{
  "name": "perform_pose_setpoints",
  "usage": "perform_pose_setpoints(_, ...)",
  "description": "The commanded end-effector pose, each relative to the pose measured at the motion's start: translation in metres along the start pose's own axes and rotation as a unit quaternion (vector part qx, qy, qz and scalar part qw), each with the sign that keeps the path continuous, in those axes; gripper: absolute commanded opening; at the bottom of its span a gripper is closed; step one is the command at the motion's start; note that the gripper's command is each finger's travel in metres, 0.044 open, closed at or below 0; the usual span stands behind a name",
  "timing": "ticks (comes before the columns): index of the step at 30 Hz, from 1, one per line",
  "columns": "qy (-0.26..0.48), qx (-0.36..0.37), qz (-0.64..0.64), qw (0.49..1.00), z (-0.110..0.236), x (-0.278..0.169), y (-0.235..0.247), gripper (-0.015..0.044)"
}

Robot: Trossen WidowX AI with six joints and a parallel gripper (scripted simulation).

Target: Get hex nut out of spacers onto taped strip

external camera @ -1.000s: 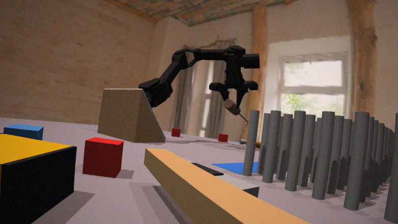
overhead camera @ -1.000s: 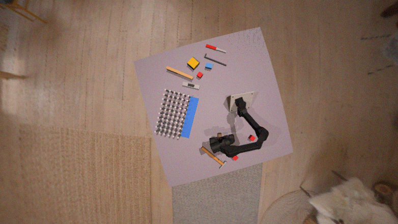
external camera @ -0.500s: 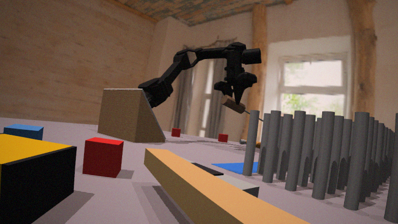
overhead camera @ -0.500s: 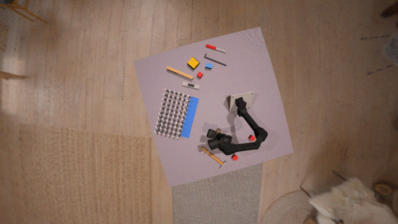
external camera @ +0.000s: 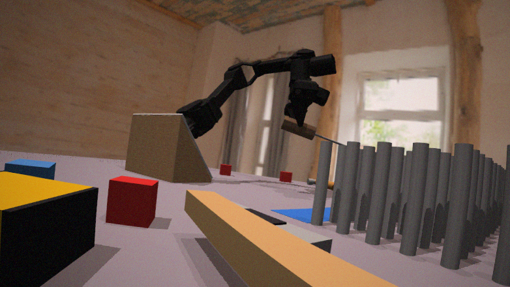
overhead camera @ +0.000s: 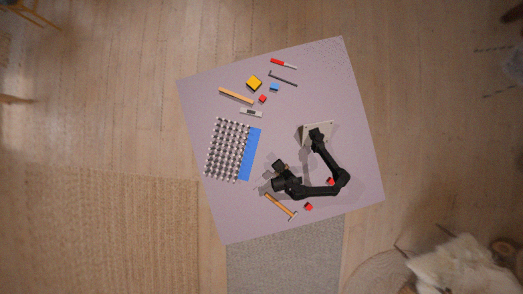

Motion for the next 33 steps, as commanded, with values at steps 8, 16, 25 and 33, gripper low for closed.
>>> perform_pose_setpoints(8,0.022,-0.043,-0.195,0.980,0.003,-0.015,-0.023,0.0000)
perform_pose_setpoints(16,0.031,-0.073,-0.325,0.942,0.006,-0.026,-0.036,0.0000)
perform_pose_setpoints(25,0.034,-0.102,-0.440,0.891,0.009,-0.037,-0.049,0.0000)
perform_pose_setpoints(33,0.034,-0.102,-0.440,0.891,0.006,-0.037,-0.049,0.0000)
Point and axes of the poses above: the point midway between the two fingers, 35 mm back from their tips, its own z axis back along the fingers, its own y axis across the jaws, x = y × z, the point moved 8 cm from there along z, back along the fingers, and after that the axes turned 15 degrees about z, right-handed, at the moved point
